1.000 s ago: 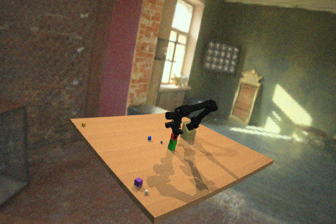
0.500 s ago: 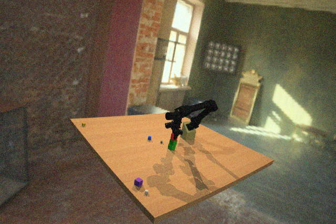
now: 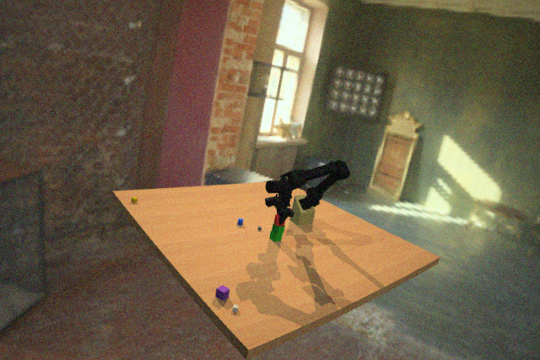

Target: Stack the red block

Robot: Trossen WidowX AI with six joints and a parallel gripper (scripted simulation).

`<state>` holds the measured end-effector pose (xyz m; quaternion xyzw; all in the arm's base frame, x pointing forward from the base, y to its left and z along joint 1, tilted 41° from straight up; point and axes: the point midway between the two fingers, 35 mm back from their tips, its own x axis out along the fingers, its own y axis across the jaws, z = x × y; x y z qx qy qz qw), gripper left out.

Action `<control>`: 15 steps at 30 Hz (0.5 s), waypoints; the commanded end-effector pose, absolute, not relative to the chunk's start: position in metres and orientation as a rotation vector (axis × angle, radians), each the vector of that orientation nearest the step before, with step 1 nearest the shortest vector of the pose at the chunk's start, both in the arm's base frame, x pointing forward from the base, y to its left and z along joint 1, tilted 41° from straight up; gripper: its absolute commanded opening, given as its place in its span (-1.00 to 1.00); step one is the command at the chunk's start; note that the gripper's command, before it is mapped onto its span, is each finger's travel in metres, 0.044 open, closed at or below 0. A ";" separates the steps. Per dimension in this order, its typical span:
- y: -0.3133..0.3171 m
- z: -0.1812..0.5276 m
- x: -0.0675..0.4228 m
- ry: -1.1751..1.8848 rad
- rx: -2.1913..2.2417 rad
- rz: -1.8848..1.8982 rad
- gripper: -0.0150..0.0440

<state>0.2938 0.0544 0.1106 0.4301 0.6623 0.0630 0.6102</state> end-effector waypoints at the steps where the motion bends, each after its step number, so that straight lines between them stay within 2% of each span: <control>1: 0.056 0.109 0.293 1.535 1.000 0.146 -0.49; 9: 0.050 0.115 0.292 1.535 0.999 0.145 -0.49; 15: 0.054 0.111 0.292 1.539 0.998 0.141 0.04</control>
